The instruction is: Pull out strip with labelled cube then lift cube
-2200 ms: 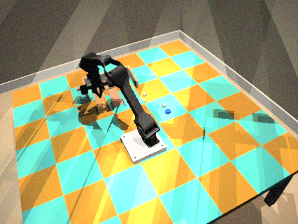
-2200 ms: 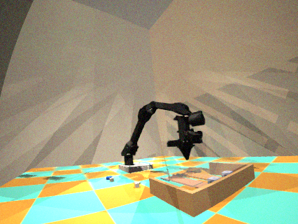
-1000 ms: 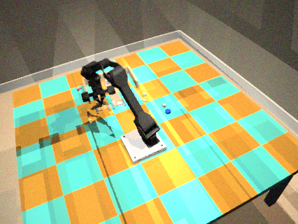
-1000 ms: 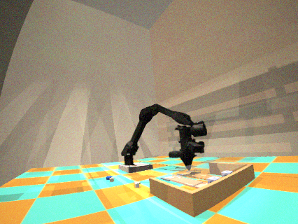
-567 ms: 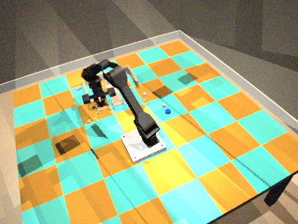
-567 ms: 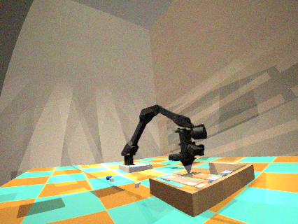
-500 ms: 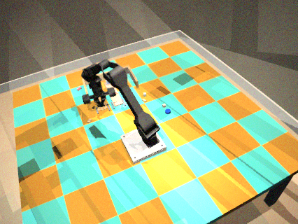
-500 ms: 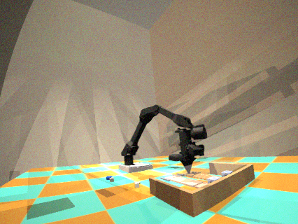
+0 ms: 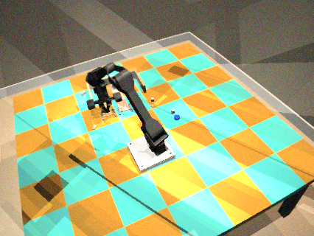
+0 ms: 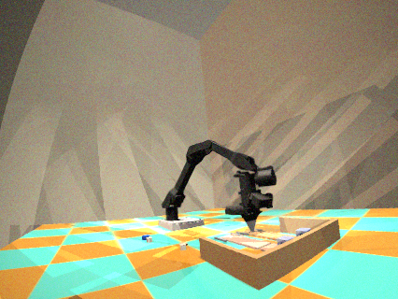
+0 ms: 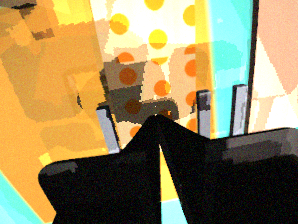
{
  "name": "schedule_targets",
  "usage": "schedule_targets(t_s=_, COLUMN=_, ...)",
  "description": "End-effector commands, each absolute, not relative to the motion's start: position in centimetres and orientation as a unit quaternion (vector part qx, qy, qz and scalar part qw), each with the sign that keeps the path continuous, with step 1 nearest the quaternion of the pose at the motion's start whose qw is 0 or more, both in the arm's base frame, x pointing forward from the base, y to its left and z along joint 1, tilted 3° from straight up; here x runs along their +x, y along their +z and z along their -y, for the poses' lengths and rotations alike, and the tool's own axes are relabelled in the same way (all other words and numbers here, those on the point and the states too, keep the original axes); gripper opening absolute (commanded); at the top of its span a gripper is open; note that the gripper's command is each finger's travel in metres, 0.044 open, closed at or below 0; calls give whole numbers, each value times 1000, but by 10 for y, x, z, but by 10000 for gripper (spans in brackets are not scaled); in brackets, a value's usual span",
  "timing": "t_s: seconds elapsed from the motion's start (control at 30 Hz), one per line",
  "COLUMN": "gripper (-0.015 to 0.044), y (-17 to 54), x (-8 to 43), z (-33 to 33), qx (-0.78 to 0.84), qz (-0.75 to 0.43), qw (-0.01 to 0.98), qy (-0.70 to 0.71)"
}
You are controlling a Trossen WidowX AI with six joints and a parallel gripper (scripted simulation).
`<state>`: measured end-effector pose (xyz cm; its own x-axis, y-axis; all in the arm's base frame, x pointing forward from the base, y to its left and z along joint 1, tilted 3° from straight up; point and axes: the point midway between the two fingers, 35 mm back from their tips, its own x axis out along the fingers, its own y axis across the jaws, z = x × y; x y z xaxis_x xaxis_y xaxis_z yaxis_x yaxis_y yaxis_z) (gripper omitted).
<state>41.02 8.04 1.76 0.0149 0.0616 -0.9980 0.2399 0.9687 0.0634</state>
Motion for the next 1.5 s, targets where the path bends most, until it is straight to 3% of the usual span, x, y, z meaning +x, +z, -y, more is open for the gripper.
schedule_targets(t_s=0.0, gripper=0, y=17, x=410, z=-80, qx=108, qz=-698, qw=705, qy=-67)
schedule_targets(t_s=1.47, gripper=0, y=13, x=396, z=-84, qx=108, qz=-699, qw=704, qy=-67)
